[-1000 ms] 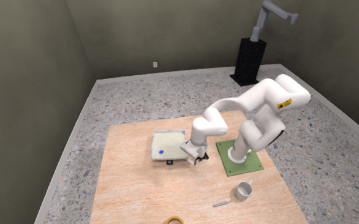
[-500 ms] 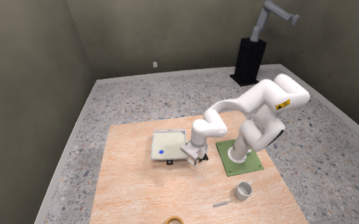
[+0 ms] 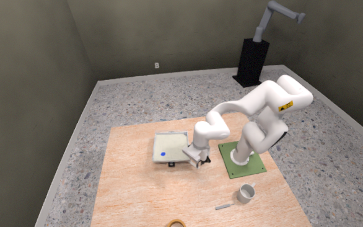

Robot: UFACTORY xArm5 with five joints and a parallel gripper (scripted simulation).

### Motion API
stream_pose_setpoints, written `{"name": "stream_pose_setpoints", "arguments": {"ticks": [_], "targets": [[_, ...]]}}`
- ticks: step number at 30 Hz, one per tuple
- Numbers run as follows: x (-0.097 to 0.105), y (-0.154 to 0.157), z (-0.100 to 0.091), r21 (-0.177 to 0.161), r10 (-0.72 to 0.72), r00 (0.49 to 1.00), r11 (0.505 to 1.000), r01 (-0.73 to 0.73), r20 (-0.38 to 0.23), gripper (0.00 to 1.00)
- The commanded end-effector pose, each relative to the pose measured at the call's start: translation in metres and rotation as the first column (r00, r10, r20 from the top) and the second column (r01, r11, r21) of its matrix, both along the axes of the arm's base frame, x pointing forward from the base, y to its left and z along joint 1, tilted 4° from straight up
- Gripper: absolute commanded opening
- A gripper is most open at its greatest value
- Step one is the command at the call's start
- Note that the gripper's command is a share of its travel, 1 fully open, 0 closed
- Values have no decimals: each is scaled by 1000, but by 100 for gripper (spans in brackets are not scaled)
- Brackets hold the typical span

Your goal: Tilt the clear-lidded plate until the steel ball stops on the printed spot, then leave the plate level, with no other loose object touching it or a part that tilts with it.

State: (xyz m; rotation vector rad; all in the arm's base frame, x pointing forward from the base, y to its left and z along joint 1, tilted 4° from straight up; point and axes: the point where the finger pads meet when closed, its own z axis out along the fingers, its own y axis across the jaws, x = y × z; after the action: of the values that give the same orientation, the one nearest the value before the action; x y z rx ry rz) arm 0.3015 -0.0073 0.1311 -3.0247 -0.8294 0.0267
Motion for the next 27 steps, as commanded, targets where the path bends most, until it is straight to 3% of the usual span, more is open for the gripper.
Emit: {"name": "stream_pose_setpoints", "arguments": {"ticks": [1,7,8,27], "targets": [[1,0,1,0,0,1000,1000,0,3,62],[1,0,1,0,0,1000,1000,0,3,62],[1,0,1,0,0,1000,1000,0,3,0],[1,0,1,0,0,1000,1000,0,3,0]]}}
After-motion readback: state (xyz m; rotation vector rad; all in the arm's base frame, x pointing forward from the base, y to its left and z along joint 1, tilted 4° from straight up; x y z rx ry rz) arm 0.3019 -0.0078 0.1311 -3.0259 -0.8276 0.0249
